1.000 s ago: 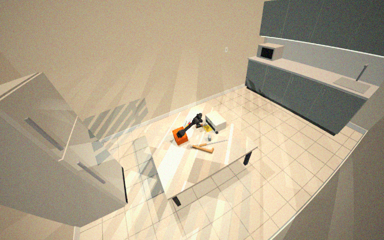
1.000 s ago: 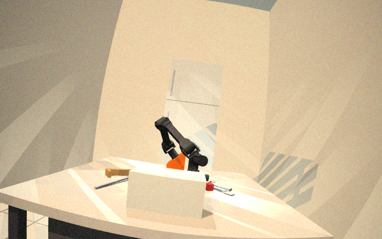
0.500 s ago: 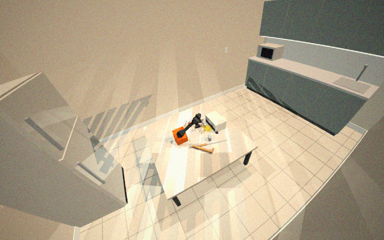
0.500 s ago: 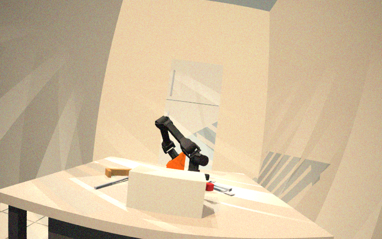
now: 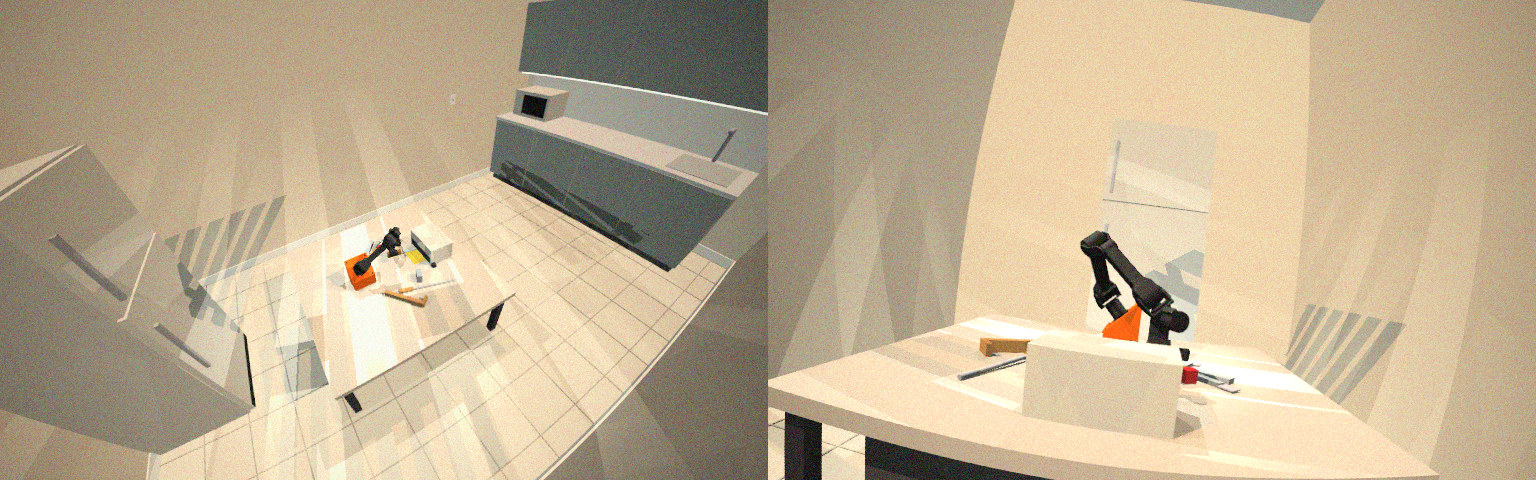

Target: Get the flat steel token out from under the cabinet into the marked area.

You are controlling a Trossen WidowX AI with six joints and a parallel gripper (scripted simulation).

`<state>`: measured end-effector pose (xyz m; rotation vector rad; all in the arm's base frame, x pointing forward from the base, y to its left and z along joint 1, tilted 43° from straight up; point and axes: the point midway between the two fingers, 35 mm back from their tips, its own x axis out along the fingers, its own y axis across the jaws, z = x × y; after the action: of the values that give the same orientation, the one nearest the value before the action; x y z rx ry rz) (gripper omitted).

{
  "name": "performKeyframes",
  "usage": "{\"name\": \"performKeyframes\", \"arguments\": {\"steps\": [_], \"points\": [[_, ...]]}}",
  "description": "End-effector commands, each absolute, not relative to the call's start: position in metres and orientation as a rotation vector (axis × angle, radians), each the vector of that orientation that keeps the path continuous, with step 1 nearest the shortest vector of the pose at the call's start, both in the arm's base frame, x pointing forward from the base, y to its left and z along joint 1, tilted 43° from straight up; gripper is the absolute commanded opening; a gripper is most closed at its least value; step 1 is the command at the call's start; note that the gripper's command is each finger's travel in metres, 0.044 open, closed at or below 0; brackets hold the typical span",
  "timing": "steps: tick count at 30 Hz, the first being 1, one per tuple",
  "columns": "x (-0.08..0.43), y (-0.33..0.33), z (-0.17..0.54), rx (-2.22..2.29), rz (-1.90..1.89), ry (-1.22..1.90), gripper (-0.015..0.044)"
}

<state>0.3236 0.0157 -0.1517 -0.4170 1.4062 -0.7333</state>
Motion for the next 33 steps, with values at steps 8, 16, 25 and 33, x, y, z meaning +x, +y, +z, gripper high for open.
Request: {"name": "performKeyframes", "arguments": {"steps": [8, 16, 25, 33], "points": [[0.306, 0.018, -0.155, -0.419, -0.736, 1.41, 0.0], [0.295, 0.02, -0.157, -0.419, -0.735, 1.41, 0.0], [0.283, 0.023, -0.16, -0.419, -0.735, 1.411, 0.0], [0.27, 0.026, -0.162, -0.419, -0.734, 1.412, 0.0]]}}
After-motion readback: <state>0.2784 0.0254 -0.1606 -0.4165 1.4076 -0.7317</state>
